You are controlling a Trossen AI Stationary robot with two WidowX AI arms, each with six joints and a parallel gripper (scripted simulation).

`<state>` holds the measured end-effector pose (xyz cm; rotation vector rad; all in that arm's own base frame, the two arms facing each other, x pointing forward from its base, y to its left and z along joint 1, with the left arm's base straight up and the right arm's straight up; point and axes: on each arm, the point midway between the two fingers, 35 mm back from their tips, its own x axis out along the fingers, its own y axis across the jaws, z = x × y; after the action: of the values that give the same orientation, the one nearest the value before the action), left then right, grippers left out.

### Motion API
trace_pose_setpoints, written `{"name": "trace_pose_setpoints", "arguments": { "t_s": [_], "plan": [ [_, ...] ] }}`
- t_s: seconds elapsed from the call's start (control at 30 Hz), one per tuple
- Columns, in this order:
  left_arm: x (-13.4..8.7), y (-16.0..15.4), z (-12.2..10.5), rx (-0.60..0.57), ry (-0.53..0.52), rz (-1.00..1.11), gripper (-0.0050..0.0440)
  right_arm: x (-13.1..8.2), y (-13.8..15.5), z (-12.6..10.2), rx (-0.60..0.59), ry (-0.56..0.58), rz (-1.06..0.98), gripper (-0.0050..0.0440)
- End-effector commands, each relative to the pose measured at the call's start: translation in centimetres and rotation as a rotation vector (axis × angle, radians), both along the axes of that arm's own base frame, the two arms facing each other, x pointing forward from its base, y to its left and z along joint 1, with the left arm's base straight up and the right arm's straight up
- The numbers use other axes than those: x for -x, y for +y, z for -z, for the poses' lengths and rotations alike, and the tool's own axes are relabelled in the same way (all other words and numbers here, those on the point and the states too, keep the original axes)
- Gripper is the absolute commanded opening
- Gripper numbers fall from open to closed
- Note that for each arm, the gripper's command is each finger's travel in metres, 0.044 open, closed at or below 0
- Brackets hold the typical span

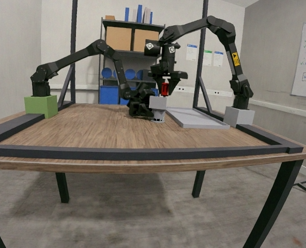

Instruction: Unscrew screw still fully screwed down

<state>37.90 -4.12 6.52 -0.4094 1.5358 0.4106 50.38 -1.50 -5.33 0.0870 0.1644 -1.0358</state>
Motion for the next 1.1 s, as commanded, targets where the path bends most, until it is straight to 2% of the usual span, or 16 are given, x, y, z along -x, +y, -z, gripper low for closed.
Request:
{"name": "trace_pose_setpoints", "arguments": {
  "t_s": [0.0, 0.33, 0.4, 0.87, 0.97, 1.07],
  "plan": [
    [-0.45, -0.16, -0.89, -0.001, -0.027, 0.195, 0.025, -0.66, -0.1, -1.41, -0.007, -0.035, 0.006, 0.0245],
    [-0.41, -0.15, -0.91, -0.006, -0.027, 0.636, 0.025, -0.66, -0.1, -1.41, -0.007, -0.035, 0.006, 0.0245],
    [-0.41, -0.15, -0.91, -0.006, -0.027, 0.636, 0.025, -0.66, -0.1, -1.41, -0.007, -0.035, 0.006, 0.0245],
    [-0.28, -0.13, -0.97, -0.014, -0.027, 1.304, 0.025, -0.66, -0.1, -1.41, -0.007, -0.035, 0.006, 0.0245],
    [-0.28, -0.14, -0.97, -0.014, -0.026, 1.34, 0.025, -0.66, -0.1, -1.41, -0.007, -0.035, 0.006, 0.0245],
    [-0.24, -0.14, -0.98, -0.016, -0.025, 1.516, 0.025, -0.66, -0.1, -1.41, -0.007, -0.035, 0.006, 0.0245]
  ]
}}
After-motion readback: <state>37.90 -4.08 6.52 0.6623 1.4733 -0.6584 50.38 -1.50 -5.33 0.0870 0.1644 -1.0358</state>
